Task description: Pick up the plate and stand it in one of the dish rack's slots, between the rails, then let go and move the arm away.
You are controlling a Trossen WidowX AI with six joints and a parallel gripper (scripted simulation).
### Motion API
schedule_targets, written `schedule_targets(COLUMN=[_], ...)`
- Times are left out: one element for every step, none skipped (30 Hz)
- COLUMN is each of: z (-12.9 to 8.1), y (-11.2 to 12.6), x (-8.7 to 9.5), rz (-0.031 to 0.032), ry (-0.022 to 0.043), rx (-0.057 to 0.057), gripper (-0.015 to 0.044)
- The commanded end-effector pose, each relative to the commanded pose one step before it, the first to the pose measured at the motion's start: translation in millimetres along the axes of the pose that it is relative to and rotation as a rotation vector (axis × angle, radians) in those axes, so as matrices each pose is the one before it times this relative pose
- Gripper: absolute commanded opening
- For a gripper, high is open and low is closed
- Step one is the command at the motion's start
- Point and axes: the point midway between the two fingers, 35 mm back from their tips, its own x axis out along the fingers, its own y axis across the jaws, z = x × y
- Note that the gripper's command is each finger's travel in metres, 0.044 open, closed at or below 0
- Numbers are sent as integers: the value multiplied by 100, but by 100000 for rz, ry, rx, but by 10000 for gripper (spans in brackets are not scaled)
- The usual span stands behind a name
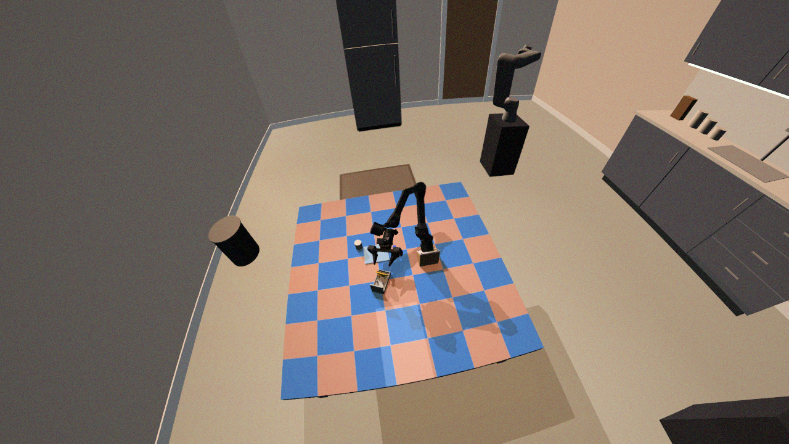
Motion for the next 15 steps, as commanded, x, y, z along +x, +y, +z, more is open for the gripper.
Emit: schedule_targets(z=[300,-19,-22,-24,-28,-31,-35,-39,-44,-49,-30,-36,-43,-49,-56], y=[-71,82,85,86,88,89,89,89,89,88,91,91,89,86,82], x=[62,12,2,-9,-20,-31,-42,-53,-64,-74,-99,-114,-127,-140,-153], rz=[1048,380,302,222,140,58,-26,-110,-195,-281,-444,-552,-654,-755,-855], ry=[6807,2253,2271,2286,2298,2307,2311,2313,2311,2305,2377,2395,2371,2341,2307], rx=[8338,2566,2526,2485,2445,2405,2366,2327,2288,2249,2379,2375,2333,2292,2251], gripper=[400,400,400,400,400,400,400,400,400,400,400,400,400,400,400])
